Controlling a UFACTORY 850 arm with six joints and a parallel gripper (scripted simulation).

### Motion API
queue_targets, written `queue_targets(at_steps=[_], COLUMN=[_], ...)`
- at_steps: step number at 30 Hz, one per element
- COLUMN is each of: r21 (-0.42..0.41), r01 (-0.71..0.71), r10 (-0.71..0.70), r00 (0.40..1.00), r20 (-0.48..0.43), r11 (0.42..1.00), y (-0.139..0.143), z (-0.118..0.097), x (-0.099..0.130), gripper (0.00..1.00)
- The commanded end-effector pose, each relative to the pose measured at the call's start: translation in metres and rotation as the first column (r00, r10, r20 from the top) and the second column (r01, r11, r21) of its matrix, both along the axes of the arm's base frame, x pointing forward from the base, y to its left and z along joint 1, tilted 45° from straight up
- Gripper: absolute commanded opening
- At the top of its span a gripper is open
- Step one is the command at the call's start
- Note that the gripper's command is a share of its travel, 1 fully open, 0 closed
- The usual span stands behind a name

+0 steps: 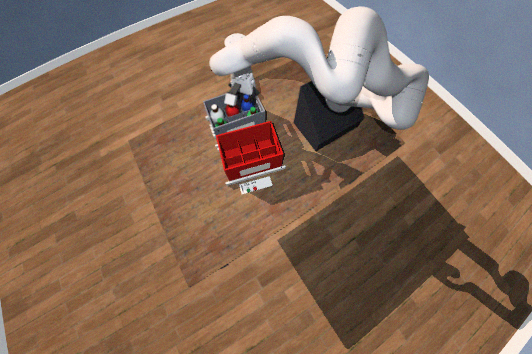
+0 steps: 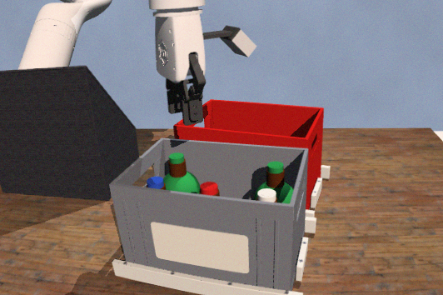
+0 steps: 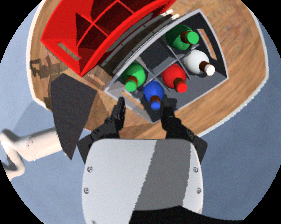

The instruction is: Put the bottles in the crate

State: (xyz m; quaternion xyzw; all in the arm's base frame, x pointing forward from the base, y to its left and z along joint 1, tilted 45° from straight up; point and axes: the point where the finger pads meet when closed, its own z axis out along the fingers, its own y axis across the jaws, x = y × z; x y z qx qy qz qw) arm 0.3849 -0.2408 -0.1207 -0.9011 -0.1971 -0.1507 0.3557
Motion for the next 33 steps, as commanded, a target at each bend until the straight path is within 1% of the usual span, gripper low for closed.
queue_targets(at_steps=[1,5,19,33], r21=[-0.007,-0.007,-0.007,-0.007], r01=[0.005,0.005,0.005,0.005], r10=[-0.005,-0.005,-0.005,-0.005], r00=[1.000,1.000,1.000,1.000], r20=[0.012,0.012,0.012,0.012], r11=[1.000,1.000,1.000,1.000], y=[0.012,0.024,0.024,0.036], z=[-0.001,-0.002,-0.002,-0.013], x=[-0.011,-0.023,-0.023,-0.021], gripper=[0.65,0.65,0.65,0.65])
